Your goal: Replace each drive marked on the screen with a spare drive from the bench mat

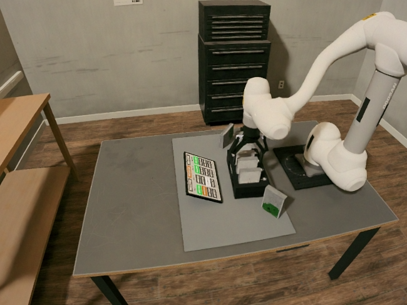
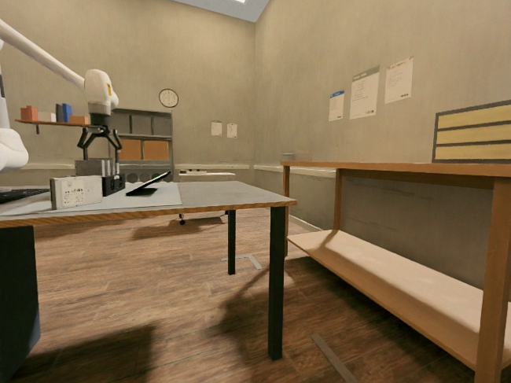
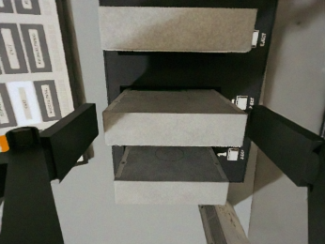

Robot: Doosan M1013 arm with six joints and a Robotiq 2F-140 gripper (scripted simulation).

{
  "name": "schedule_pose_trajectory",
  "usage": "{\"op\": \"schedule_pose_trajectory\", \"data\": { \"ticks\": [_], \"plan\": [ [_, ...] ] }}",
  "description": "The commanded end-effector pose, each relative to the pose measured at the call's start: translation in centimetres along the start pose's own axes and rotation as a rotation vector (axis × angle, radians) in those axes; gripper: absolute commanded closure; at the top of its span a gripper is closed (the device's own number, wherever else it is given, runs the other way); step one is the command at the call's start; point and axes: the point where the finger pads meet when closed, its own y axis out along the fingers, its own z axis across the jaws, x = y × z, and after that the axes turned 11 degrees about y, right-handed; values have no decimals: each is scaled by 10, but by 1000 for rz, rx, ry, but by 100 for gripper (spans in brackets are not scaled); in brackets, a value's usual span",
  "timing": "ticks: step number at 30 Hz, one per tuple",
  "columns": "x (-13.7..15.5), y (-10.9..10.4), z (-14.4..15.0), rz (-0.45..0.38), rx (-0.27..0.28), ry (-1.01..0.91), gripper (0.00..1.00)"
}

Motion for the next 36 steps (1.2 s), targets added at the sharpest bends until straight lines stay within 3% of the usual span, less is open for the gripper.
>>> {"op": "schedule_pose_trajectory", "data": {
  "ticks": [1, 12, 36],
  "plan": [
    [0, 6, 0, -1, -1, 0, 11],
    [0, 27, 0, -1, -1, 0, 11],
    [0, 34, 0, -1, -1, 0, 11]
  ]
}}
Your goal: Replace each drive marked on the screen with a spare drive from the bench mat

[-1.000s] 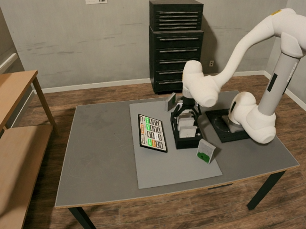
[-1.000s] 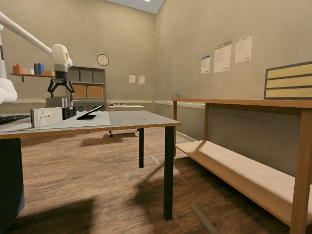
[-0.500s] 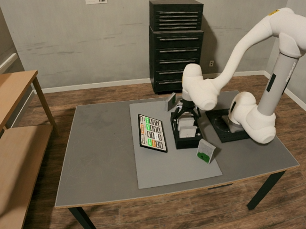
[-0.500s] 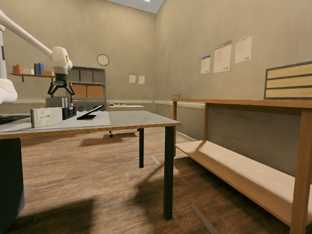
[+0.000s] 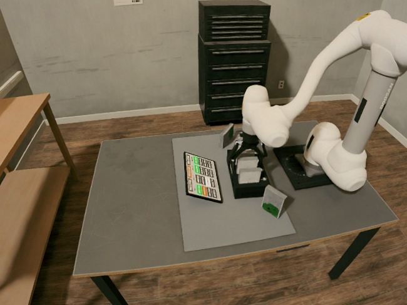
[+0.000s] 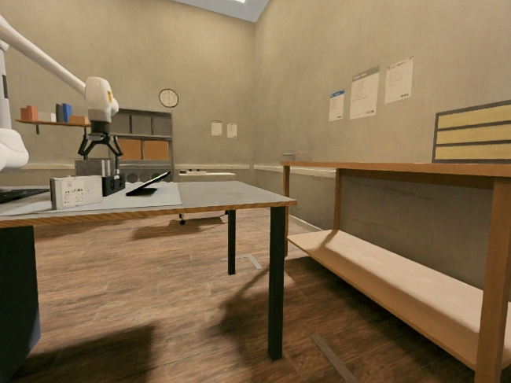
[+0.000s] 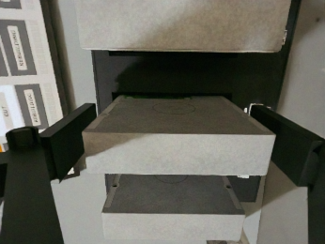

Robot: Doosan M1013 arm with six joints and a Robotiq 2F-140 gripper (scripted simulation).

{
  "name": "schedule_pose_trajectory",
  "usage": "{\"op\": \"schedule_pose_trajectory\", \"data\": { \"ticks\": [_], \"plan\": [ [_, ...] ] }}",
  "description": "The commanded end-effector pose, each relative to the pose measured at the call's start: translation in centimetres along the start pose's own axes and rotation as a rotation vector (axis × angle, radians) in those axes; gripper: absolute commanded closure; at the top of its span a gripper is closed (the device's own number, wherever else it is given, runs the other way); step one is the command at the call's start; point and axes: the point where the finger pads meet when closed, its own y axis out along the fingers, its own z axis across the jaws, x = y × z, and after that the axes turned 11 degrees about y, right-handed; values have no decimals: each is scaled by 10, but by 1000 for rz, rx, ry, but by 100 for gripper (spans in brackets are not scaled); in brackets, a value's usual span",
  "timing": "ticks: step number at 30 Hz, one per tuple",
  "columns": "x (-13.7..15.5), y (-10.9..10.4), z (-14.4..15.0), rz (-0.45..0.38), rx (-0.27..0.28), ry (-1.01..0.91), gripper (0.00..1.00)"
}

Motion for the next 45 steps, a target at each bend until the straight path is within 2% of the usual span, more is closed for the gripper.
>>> {"op": "schedule_pose_trajectory", "data": {
  "ticks": [1, 3, 4, 43, 44, 45],
  "plan": [
    [0, 0, 0, -1, -1, 0, 11],
    [0, 0, 0, -1, -1, 0, 11],
    [0, 0, 0, -1, -1, 0, 27],
    [0, -3, 0, -1, -1, 0, 30],
    [0, -3, 0, -1, -1, 0, 90],
    [0, -3, 0, -1, -1, 0, 90]
  ]
}}
